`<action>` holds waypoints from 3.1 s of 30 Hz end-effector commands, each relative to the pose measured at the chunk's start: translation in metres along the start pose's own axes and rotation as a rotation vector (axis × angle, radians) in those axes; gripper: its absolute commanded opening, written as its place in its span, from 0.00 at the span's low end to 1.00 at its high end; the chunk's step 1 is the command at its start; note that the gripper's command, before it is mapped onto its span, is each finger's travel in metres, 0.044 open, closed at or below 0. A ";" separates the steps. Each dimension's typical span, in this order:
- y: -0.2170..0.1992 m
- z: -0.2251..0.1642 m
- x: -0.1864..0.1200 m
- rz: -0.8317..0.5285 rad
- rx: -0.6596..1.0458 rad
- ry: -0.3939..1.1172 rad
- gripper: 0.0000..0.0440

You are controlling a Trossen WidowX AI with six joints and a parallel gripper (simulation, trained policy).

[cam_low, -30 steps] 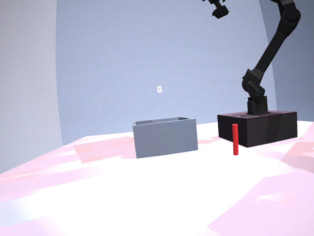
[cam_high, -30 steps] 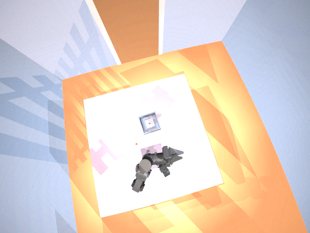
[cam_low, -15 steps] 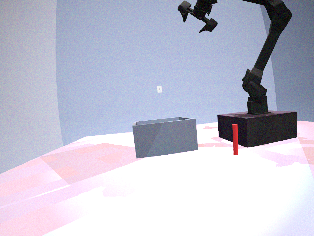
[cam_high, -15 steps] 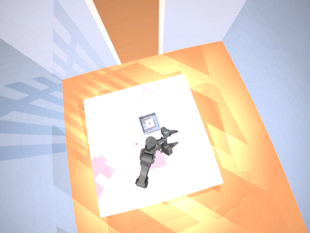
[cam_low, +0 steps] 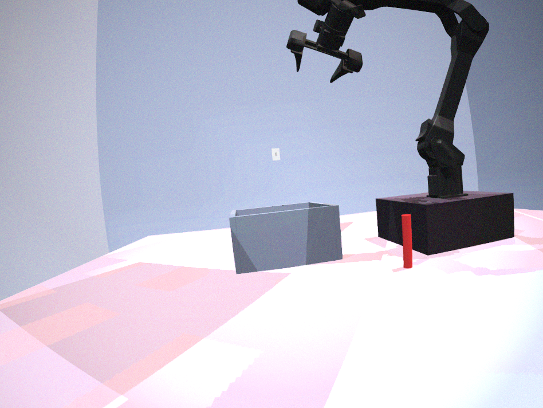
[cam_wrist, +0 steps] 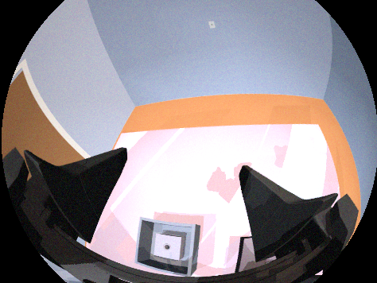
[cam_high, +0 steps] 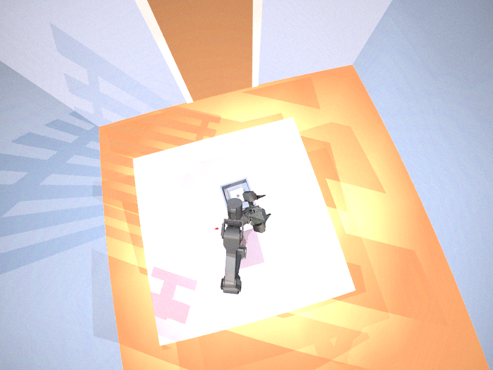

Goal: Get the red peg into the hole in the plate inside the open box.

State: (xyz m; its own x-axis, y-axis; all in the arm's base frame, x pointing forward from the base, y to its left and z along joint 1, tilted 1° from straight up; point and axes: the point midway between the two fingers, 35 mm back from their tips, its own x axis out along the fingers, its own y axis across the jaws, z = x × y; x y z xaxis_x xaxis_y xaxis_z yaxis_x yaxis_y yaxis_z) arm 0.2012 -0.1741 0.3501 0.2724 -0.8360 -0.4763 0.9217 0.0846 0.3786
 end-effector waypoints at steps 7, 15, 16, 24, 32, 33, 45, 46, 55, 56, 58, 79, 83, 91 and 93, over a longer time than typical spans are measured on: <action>0.007 -0.079 -0.001 0.004 -0.268 0.223 1.00; 0.004 -0.142 -0.017 0.015 -0.476 0.402 1.00; 0.002 -0.150 -0.020 0.015 -0.501 0.425 1.00; -0.017 -0.212 -0.050 -0.002 -0.698 0.604 1.00; -0.047 -0.262 -0.082 -0.058 -0.855 0.749 1.00; -0.052 -0.267 -0.085 -0.068 -0.872 0.763 1.00; -0.100 -0.325 -0.115 -0.167 -1.025 0.869 1.00; -0.103 -0.330 -0.116 -0.170 -1.033 0.873 1.00; -0.122 -0.370 -0.114 -0.161 -1.073 0.896 1.00; -0.124 -0.375 -0.113 -0.157 -1.075 0.898 1.00; -0.126 -0.384 -0.111 -0.146 -1.077 0.903 1.00; -0.155 -0.458 -0.076 -0.075 -1.054 0.952 0.66; -0.160 -0.460 -0.072 -0.103 -1.064 0.949 0.43; -0.166 -0.461 -0.068 -0.160 -1.099 0.933 0.00; -0.159 -0.458 -0.069 -0.146 -1.098 0.917 0.00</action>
State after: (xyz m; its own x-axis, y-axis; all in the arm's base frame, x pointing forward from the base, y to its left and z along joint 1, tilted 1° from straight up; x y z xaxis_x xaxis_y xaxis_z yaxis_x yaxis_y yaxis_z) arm 0.1586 0.1191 -0.0432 -0.1545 -0.2561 -0.9542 0.5909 0.7501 -0.2969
